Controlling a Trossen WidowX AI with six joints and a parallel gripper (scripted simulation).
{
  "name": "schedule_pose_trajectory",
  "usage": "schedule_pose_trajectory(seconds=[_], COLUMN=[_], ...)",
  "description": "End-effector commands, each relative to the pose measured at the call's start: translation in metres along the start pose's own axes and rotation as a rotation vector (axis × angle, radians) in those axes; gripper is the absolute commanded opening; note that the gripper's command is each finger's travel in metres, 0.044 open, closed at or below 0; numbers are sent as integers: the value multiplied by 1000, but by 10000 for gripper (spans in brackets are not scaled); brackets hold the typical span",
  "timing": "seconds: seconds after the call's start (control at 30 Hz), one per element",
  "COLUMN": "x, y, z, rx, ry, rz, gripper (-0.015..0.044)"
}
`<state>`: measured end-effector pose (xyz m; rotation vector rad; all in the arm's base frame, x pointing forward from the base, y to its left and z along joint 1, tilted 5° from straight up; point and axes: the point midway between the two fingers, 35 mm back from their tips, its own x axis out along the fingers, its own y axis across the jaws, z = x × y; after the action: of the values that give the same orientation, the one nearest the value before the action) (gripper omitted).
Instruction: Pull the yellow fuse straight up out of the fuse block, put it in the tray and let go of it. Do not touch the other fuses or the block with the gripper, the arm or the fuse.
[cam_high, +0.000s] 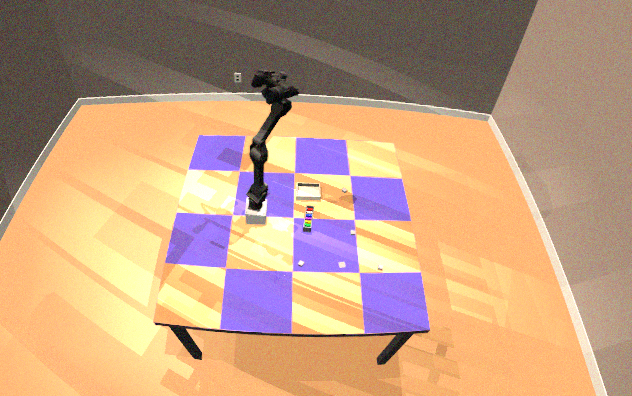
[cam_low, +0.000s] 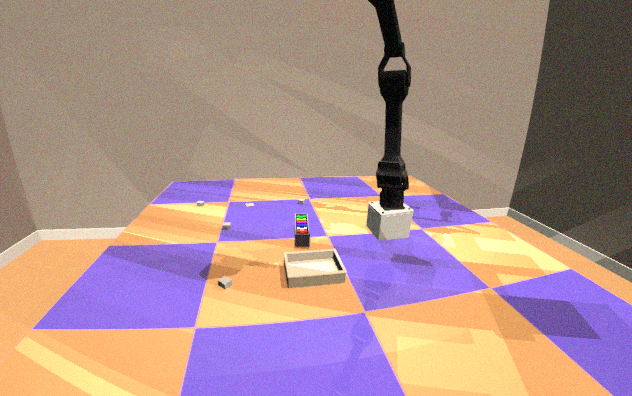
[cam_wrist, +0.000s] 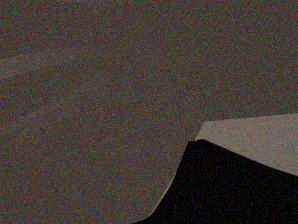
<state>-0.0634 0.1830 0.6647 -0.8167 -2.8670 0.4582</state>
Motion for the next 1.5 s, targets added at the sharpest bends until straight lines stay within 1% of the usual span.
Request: schedule_pose_trajectory(seconds=[0.0, 0.07, 0.13, 0.3, 0.4, 0.57, 0.7, 0.8, 0.93, 1.1, 1.27, 1.47], x=[0, -4, -11, -24, -39, -76, -106, -136, -180, -239, -298, -359], y=[1, 10, 23, 60, 94, 156, 197, 230, 273, 316, 345, 361], z=[-1, -5, -11, -22, -28, -31, -26, -15, 9, 52, 111, 196], rx=[2, 18, 50, 251, 426, 726, 950, 1110, 1309, 1535, 1728, 1919], ry=[4, 35, 83, 191, 295, 501, 672, 817, 1028, 1316, 1631, 2038], rz=[3, 29, 64, 107, 143, 206, 231, 258, 295, 333, 360, 372], gripper=[26, 74, 74, 74, 74, 74, 74, 74, 74, 74, 74, 74])
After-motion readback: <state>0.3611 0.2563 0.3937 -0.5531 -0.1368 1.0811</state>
